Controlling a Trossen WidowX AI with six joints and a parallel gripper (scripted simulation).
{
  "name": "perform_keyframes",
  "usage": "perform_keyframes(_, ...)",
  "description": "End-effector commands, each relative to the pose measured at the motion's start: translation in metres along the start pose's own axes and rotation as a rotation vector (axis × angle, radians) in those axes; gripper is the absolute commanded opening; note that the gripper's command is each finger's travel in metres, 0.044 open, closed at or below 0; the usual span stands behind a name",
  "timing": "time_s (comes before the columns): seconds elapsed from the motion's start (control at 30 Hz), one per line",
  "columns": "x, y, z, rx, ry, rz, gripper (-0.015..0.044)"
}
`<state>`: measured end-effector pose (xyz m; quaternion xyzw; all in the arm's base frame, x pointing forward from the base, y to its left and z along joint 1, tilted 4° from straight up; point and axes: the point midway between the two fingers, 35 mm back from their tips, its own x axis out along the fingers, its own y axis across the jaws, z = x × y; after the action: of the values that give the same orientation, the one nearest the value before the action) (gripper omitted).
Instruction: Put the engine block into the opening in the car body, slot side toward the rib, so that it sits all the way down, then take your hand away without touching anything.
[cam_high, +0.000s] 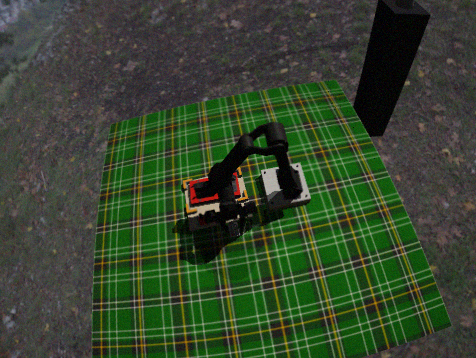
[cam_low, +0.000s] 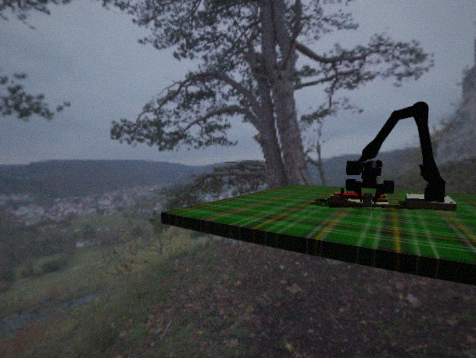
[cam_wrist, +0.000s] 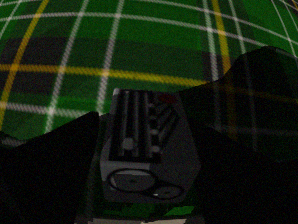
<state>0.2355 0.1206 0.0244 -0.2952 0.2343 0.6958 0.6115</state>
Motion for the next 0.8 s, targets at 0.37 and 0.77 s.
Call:
perform_keyframes(0.37,-0.001,-0.001,0.000,-0.001,0.002,-0.001,0.0440)
perform_keyframes(0.77,-0.045,-0.001,-0.002,0.004,0.007,0.005,0.0440)
